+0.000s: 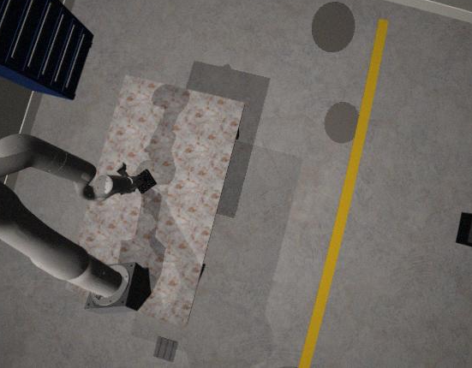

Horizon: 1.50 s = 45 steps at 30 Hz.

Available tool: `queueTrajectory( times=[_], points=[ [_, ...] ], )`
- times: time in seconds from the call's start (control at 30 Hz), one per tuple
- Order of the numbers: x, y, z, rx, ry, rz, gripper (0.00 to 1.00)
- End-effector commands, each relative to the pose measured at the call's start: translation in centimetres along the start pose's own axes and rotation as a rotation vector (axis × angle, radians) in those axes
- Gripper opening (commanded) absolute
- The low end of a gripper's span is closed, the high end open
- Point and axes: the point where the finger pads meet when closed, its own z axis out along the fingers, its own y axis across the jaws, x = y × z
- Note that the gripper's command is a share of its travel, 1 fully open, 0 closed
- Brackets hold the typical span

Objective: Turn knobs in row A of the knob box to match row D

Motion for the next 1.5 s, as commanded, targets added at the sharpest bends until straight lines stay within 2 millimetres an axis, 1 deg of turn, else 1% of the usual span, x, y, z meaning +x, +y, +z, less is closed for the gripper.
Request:
queueTrajectory(
  times=[0.0, 0.2, 0.5, 0.57, 1.03, 1.47],
  points=[
    [0.0, 0.0, 0.0, -0.001, 0.000, 0.000, 1.00],
    [-0.5, 0.0, 0.0, -0.001, 0.000, 0.000, 1.00],
    [-2.1, -0.1, 0.0, -0.001, 0.000, 0.000, 1.00],
    [-2.1, -0.1, 0.0, -0.001, 0.000, 0.000, 1.00],
    [-4.8, -0.3, 0.0, -0.001, 0.000, 0.000, 1.00],
    [-5.3, -0.3, 0.0, -0.001, 0.000, 0.000, 1.00]
  ],
)
